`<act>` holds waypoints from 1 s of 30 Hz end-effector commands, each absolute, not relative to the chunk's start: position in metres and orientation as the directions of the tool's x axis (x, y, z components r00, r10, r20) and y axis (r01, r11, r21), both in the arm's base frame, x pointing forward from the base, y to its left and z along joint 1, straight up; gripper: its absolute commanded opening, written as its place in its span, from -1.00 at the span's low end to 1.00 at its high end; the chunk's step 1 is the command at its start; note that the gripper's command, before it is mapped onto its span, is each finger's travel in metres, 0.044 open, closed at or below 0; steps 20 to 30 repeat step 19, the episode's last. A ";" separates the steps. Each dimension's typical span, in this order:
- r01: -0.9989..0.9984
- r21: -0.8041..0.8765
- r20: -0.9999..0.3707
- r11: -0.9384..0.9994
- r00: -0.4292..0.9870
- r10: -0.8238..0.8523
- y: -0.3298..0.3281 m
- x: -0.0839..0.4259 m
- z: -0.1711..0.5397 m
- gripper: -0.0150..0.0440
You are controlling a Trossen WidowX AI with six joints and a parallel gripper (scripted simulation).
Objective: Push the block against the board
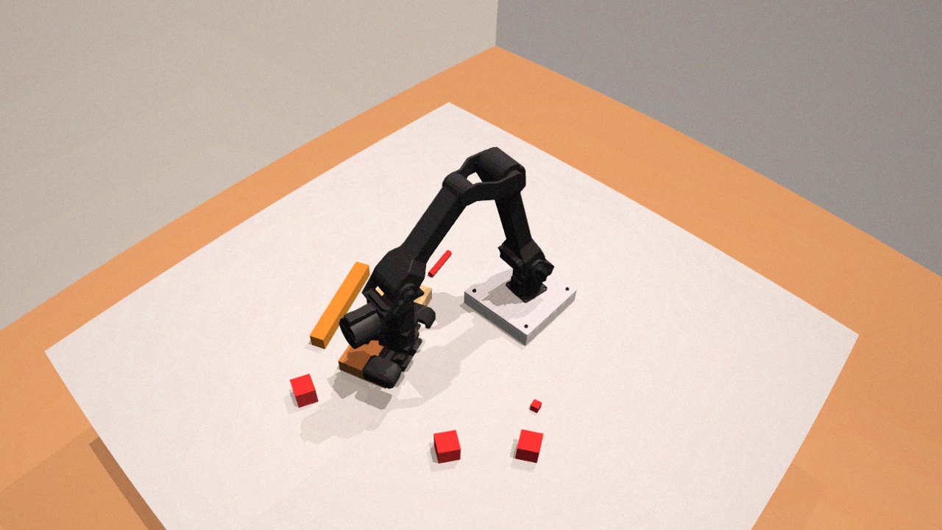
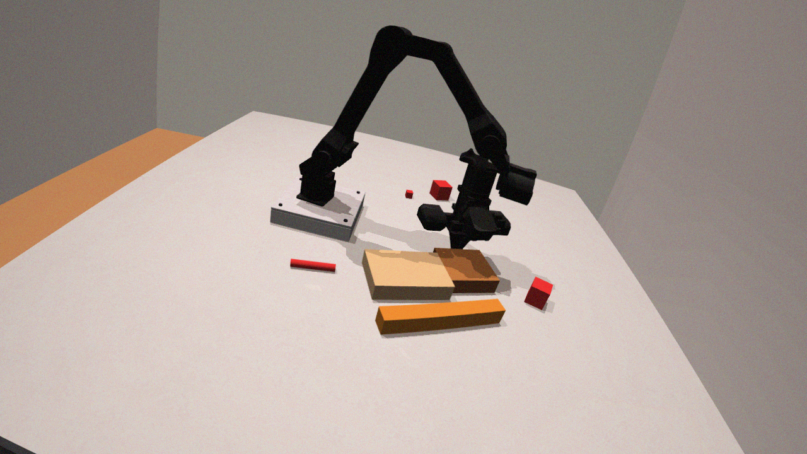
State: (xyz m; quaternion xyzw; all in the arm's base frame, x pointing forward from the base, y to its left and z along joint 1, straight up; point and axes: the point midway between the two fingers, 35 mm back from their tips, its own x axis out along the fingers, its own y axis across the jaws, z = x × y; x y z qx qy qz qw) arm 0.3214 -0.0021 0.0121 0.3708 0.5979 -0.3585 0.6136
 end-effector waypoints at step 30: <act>0.883 0.023 -1.000 0.468 0.026 0.000 -0.018 0.329 0.011 -0.49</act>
